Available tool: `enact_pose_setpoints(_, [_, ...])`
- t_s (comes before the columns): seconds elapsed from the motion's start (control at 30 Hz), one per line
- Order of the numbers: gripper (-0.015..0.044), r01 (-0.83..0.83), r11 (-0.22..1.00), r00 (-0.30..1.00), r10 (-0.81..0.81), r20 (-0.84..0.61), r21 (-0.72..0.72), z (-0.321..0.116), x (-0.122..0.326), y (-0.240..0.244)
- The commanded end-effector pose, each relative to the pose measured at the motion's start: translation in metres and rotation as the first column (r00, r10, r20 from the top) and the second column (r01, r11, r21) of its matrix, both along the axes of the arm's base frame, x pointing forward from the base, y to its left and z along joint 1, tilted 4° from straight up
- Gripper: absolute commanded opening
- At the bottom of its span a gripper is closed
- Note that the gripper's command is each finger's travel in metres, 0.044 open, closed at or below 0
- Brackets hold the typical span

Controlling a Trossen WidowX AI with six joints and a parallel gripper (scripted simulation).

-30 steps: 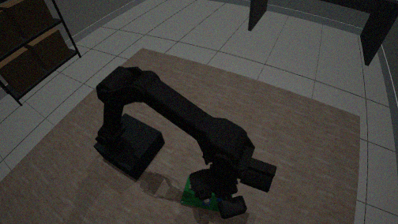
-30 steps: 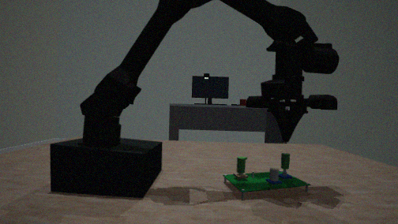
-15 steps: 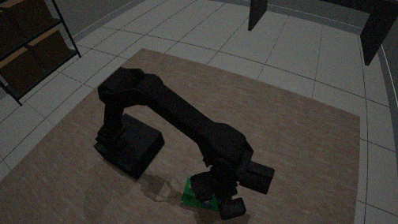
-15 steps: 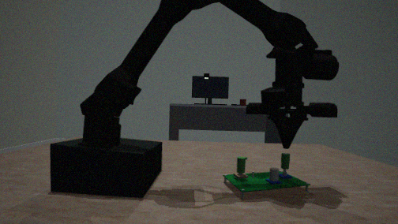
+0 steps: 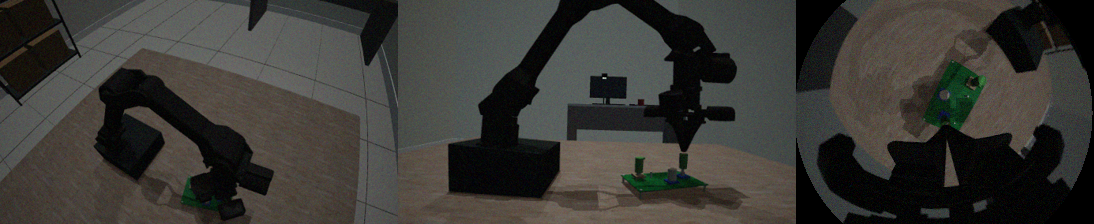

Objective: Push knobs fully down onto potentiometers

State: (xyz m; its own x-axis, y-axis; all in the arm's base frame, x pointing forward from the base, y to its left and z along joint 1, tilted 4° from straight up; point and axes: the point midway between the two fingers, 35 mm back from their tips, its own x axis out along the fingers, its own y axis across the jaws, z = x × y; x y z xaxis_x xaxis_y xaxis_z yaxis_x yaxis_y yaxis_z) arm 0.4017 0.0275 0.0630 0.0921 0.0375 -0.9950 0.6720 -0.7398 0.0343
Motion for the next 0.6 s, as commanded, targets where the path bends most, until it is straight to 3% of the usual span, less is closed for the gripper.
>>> enact_pose_setpoints(0.0, [0.0000, 0.005, 1.000, 1.000, -0.005, 0.001, 0.004, -0.0013, 0.0005, 0.0007])
enact_pose_setpoints(0.57, [0.0000, 0.005, 1.000, 1.000, -0.005, 0.001, 0.004, -0.0058, 0.0009, 0.0008])
